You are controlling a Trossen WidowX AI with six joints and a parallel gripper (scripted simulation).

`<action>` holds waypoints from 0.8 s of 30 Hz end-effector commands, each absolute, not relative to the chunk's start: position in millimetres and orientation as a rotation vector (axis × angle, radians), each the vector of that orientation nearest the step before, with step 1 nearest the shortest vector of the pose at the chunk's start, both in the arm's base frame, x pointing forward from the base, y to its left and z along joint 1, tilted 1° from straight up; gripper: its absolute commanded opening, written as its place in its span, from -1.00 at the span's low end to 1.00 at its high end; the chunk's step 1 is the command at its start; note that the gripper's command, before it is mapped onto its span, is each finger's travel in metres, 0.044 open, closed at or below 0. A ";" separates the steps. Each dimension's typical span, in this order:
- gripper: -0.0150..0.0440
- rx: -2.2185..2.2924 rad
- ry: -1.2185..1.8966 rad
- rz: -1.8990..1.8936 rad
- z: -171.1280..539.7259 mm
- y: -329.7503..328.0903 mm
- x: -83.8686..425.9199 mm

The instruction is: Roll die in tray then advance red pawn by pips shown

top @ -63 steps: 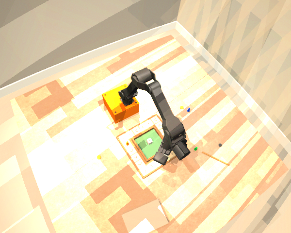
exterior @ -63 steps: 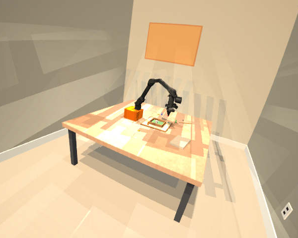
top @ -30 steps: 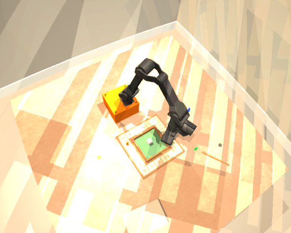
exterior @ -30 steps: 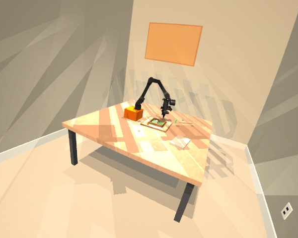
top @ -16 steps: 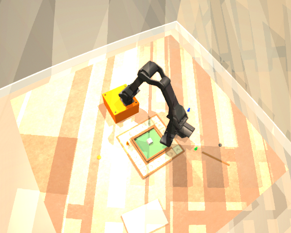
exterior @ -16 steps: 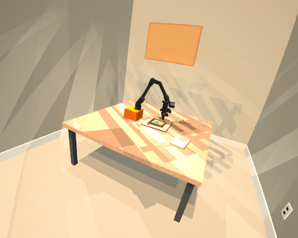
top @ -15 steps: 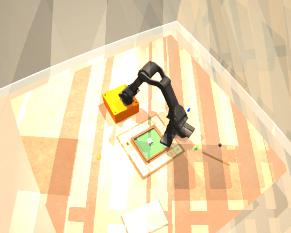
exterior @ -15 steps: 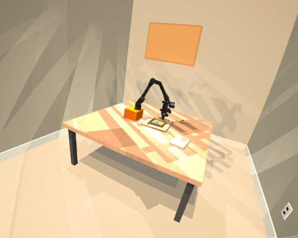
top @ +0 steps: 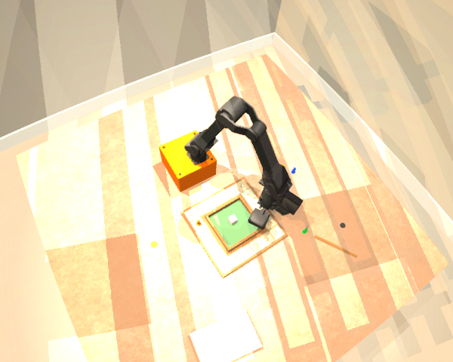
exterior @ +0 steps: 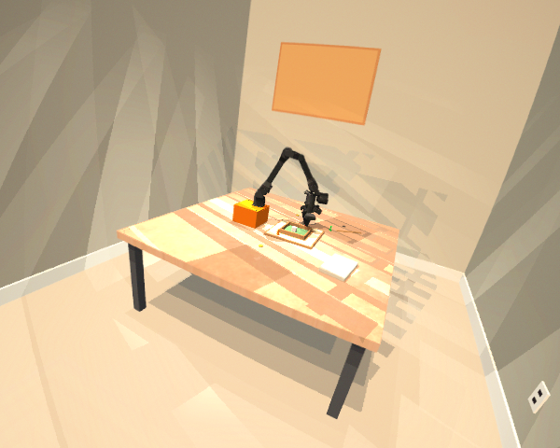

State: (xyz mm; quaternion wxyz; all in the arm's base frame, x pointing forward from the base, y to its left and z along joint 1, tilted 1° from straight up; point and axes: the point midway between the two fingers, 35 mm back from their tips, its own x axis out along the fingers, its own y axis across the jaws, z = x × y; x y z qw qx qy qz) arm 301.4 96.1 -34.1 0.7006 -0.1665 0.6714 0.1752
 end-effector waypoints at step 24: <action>1.00 -0.041 1.529 0.052 83.9 0.6 202.5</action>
